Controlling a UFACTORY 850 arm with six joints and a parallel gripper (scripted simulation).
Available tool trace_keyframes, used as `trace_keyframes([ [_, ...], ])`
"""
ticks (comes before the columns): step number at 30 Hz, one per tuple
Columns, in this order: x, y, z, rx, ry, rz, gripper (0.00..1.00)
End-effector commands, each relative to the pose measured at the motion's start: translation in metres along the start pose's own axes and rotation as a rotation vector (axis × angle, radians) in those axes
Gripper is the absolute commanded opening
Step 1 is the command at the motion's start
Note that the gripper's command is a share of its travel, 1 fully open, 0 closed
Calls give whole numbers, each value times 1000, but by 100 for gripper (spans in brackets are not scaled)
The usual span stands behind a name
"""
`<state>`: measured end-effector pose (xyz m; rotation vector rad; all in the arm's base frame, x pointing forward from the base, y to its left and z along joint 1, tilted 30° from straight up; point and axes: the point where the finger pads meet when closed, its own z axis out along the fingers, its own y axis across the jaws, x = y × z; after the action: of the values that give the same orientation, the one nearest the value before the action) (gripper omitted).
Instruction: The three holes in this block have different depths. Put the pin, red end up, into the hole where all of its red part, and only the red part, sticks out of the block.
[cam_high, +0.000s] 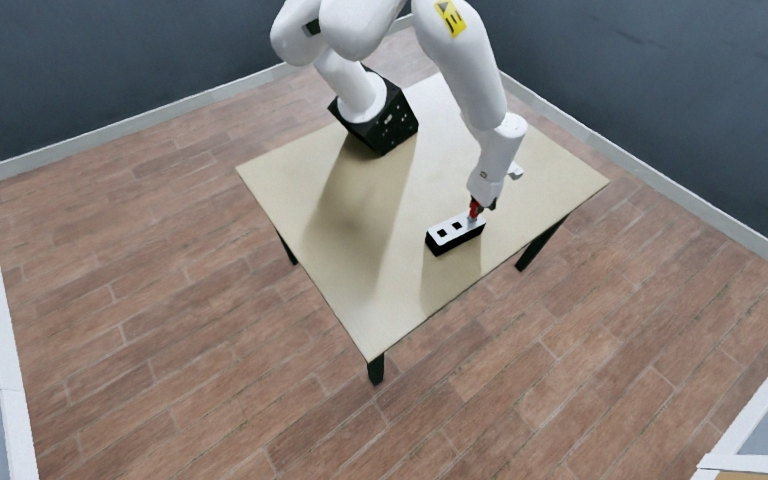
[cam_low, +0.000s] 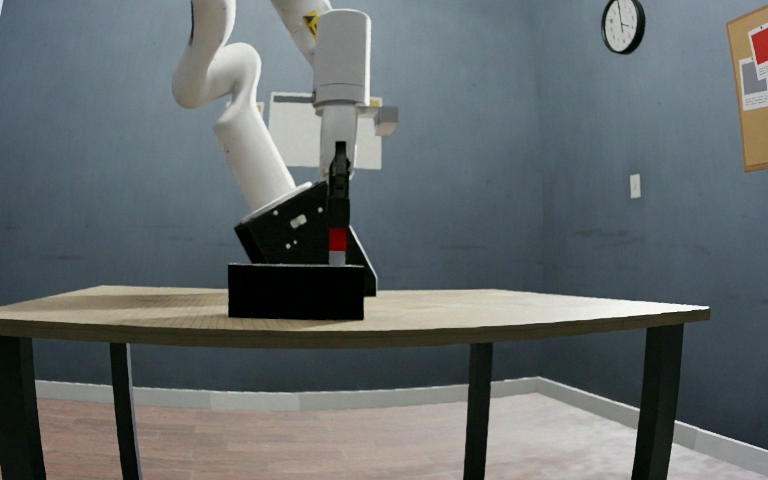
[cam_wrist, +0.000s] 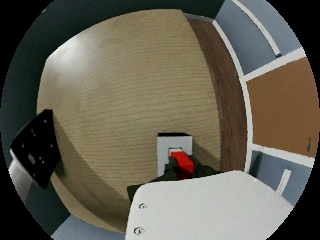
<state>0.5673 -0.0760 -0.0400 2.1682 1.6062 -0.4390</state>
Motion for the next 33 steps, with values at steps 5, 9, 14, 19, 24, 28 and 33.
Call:
trace_keyframes([
  [5,0,1,2,-1,1,0,0],
  [9,0,1,2,-1,1,0,0],
  [14,0,1,2,-1,1,0,0],
  [19,1,0,2,-1,1,0,0],
  [24,1,0,2,-1,1,0,0],
  [28,1,0,2,-1,1,0,0],
  [33,1,1,6,-1,1,0,0],
])
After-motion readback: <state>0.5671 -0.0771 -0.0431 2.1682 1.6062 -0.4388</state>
